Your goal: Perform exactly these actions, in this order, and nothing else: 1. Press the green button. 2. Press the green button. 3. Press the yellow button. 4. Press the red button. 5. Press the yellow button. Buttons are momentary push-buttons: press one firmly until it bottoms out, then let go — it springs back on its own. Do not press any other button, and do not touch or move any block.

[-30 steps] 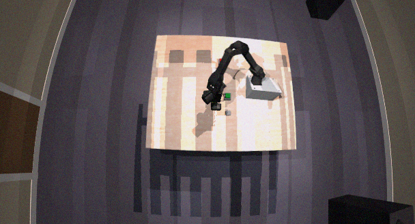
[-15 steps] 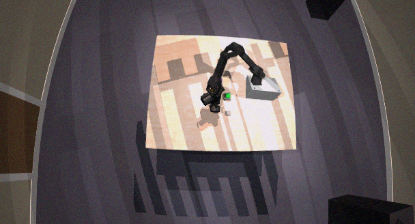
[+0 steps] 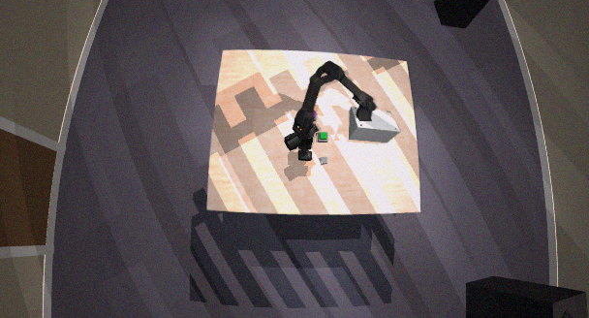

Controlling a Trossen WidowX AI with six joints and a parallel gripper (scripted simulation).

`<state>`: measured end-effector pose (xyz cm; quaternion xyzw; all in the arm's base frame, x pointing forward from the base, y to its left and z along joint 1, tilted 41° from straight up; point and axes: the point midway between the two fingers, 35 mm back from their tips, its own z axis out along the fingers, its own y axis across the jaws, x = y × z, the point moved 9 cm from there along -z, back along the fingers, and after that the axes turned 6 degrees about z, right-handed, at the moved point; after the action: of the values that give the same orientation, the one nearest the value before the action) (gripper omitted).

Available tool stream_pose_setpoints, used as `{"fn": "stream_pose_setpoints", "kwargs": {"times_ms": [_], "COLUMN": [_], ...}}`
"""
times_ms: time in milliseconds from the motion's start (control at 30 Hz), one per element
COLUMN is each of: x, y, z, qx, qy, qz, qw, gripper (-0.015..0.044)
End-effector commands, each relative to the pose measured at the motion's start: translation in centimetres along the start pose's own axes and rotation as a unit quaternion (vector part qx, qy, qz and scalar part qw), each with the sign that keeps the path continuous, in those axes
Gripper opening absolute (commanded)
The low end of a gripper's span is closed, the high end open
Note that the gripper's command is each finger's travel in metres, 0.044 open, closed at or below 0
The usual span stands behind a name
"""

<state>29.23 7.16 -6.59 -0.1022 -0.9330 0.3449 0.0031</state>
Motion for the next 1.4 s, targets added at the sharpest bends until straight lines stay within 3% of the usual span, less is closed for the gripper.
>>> {"fn": "stream_pose_setpoints", "kwargs": {"times_ms": [0, 600, 733, 933, 1067, 1367], "x": [0.2, 0.2, 0.2, 0.2, 0.1, -0.9], "y": [-0.1, -0.1, -0.1, -0.1, 0.0, -2.1], "z": [0.5, 0.5, -2.6, -3.2, -8.7, -9.3], "qx": [0.004, 0.004, 0.003, 0.003, 0.002, -0.007], "qy": [0.002, 0.002, 0.002, 0.002, 0.002, 0.004], "qz": [-0.005, -0.005, -0.004, -0.005, -0.005, -0.006], "qw": [1.000, 1.000, 1.000, 1.000, 1.000, 1.000], "gripper": [0.0020, 0.0020, 0.0020, 0.0020, 0.0020, 0.0020]}}
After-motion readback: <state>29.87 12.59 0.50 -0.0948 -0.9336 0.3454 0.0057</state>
